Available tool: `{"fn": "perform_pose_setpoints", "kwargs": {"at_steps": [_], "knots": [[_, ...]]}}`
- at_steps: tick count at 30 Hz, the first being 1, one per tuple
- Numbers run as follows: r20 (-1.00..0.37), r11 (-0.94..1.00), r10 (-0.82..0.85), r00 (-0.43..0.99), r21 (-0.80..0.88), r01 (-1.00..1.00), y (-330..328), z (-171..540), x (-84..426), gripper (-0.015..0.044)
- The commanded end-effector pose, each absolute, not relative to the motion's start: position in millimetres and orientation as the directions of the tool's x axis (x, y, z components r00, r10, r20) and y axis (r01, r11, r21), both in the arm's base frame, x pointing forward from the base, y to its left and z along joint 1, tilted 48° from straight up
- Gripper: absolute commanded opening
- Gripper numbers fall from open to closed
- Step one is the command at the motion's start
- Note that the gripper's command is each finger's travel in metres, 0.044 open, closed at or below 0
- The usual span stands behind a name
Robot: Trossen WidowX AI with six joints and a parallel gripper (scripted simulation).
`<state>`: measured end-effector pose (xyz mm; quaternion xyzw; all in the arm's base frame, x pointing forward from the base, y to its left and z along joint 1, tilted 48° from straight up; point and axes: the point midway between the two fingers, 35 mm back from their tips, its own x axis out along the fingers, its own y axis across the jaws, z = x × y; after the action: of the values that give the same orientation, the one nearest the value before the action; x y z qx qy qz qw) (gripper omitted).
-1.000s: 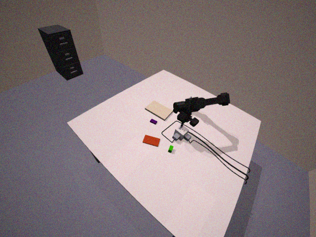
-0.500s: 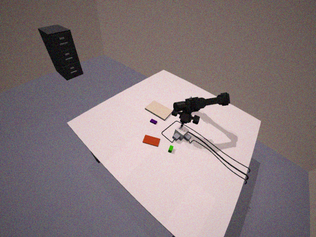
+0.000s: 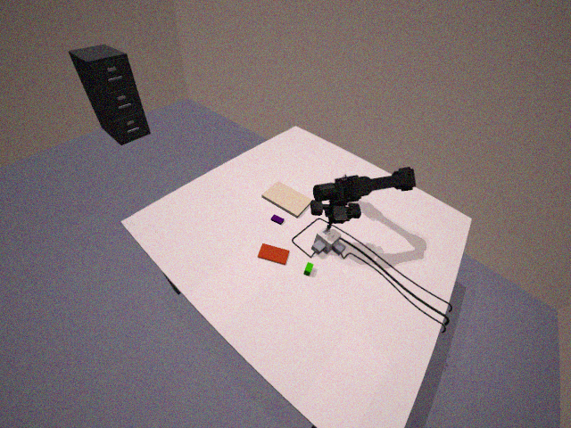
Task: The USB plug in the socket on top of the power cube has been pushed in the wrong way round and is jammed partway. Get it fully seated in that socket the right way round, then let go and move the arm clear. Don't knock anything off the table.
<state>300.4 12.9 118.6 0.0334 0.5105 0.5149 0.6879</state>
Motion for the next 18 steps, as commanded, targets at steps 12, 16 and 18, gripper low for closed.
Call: {"fn": "perform_pose_setpoints", "kwargs": {"at_steps": [12,16,18], "knots": [[-0.668,0.262,0.742,-0.052,0.362,-0.895,13.1,118.4,300.1,0.0000],[-0.668,0.197,0.742,-0.052,0.292,-0.936,13.1,118.4,300.1,0.0000],[-0.668,0.163,0.742,-0.052,0.256,-0.953,13.1,118.4,300.1,0.0000]]}}
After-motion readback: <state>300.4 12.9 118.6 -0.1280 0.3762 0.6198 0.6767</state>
